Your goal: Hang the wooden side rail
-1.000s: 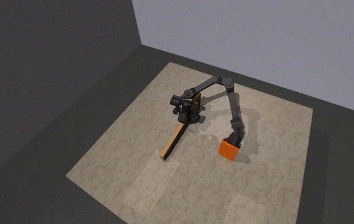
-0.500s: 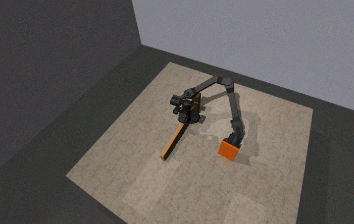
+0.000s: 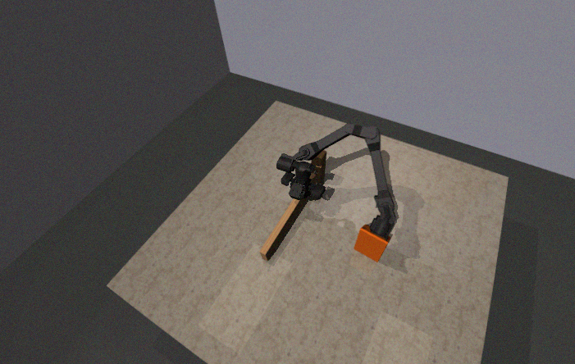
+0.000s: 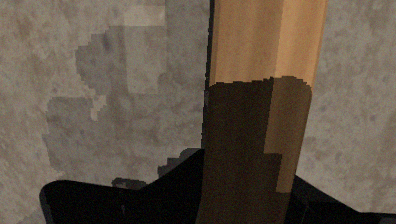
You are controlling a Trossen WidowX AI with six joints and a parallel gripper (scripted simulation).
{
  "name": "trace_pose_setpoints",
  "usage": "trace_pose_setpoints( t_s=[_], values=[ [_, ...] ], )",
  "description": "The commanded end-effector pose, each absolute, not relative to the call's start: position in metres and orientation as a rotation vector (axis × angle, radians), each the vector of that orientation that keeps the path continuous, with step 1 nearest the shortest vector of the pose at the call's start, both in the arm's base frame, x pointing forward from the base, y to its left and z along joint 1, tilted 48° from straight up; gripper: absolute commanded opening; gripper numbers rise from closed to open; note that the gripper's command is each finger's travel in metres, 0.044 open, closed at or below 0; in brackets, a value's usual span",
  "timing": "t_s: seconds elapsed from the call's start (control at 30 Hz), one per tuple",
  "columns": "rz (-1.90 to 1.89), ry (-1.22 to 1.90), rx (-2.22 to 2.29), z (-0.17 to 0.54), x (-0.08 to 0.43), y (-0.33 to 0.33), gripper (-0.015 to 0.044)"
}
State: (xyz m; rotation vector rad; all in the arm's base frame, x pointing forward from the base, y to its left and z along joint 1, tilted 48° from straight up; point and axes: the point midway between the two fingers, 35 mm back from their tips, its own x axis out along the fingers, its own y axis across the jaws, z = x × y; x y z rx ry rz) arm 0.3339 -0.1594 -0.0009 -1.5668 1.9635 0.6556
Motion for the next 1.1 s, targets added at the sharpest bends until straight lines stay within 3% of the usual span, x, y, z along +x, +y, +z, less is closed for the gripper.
trace_pose_setpoints(
  t_s=[0.0,1.07],
  values=[
    [0.652,1.958,-1.578,0.0015,0.3351,-0.1587,0.0000],
    [0.652,1.958,-1.578,0.0042,0.3349,-0.1610,0.0000]
  ],
)
